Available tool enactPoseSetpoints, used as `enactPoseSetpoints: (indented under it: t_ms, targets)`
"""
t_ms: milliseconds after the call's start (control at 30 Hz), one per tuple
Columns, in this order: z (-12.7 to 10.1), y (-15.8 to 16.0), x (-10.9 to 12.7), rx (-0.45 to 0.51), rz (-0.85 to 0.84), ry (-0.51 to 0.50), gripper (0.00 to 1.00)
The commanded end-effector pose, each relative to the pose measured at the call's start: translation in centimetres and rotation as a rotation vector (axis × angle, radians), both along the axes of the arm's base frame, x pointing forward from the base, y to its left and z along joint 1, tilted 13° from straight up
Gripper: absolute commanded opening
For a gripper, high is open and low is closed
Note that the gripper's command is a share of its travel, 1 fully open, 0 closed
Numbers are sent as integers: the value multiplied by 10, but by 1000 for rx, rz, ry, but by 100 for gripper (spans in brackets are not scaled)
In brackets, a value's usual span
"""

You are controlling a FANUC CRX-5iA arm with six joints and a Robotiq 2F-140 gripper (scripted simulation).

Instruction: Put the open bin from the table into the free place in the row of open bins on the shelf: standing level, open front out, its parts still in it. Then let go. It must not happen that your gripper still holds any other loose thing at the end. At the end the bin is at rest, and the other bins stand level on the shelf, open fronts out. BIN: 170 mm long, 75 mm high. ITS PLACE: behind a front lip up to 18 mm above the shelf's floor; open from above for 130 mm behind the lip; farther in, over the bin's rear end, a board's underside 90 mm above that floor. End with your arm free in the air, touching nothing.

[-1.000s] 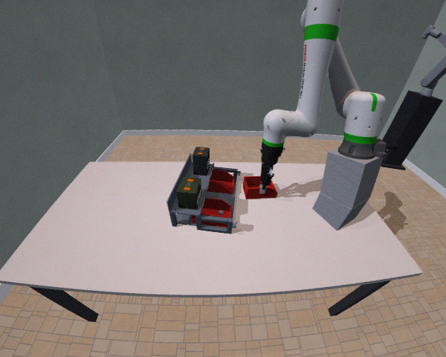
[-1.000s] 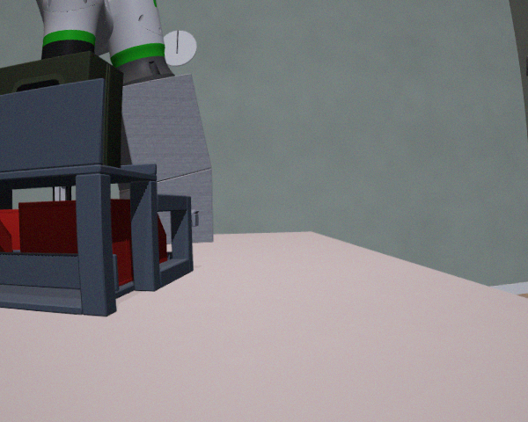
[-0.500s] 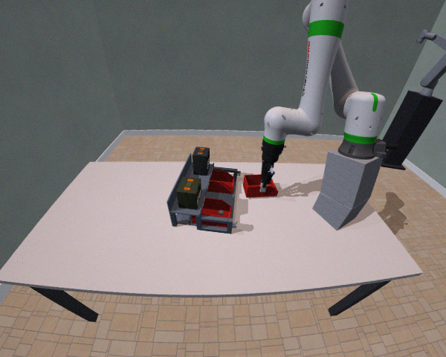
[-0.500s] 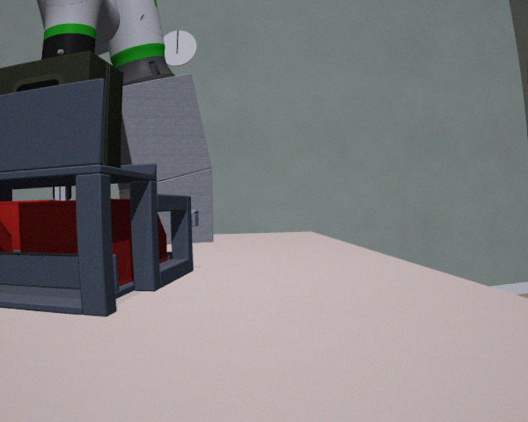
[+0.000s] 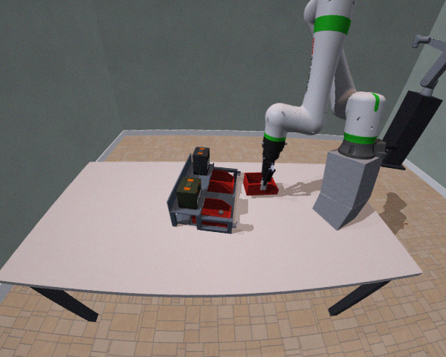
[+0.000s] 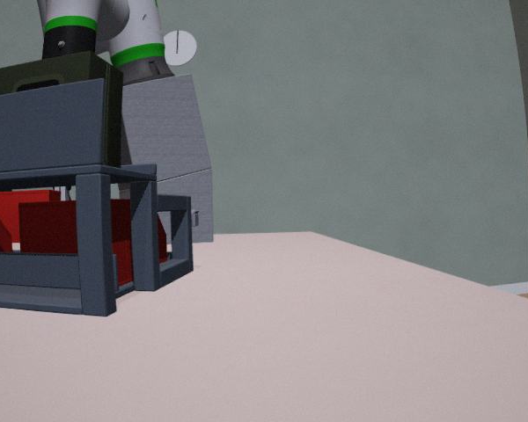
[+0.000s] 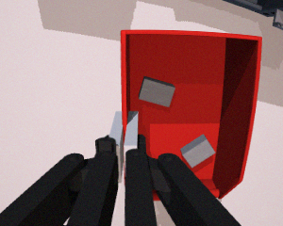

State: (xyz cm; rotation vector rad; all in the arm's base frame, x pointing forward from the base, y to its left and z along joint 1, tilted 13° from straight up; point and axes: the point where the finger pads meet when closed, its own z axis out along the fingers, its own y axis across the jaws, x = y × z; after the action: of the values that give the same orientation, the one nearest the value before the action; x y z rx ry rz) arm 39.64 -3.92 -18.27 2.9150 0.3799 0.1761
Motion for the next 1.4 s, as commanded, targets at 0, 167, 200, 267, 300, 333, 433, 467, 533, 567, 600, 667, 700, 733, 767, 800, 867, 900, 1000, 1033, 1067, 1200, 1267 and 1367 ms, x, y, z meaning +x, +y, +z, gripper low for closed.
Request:
enactPoseSetpoints:
  t_ms: [0,167,200,267,300,333,433,467,533,567,600,667,700,733,767,800,867,900,1000,1033,1067,1200,1267,1367]
  targets:
    - [4,1,0,-1,-1,8,0]
    - [7,1,-1,-1,-1,8,0]
    - [8,1,-1,-1,-1,8,0]
    - [9,1,-1,-1,-1,8,0]
    - [9,2,-1,-1,-1,8,0]
    - [9,2,-1,-1,-1,8,0]
    - [10,2,-1,-1,-1,9,0]
    - [10,2,-1,-1,-1,9,0]
    - [10,2,-1,-1,-1,9,0]
    - [10,2,-1,-1,-1,9,0]
    - [10,2,-1,-1,-1,9,0]
    - [10,2,-1,-1,-1,9,0]
    - [10,2,-1,-1,-1,9,0]
    - [10,2,-1,-1,-1,9,0]
    - [10,2,-1,-1,-1,9,0]
    - [10,2,-1,-1,-1,9,0]
    - [10,2,-1,-1,-1,9,0]
    - [10,2,-1,-1,-1,9,0]
    - [10,2,-1,-1,-1,9,0]
    - [10,2,-1,-1,-1,9,0]
    - [10,2,-1,-1,-1,9,0]
    - [10,2,-1,-1,-1,9,0]
    - [10,2,-1,-1,-1,9,0]
    - [10,2,-1,-1,-1,9,0]
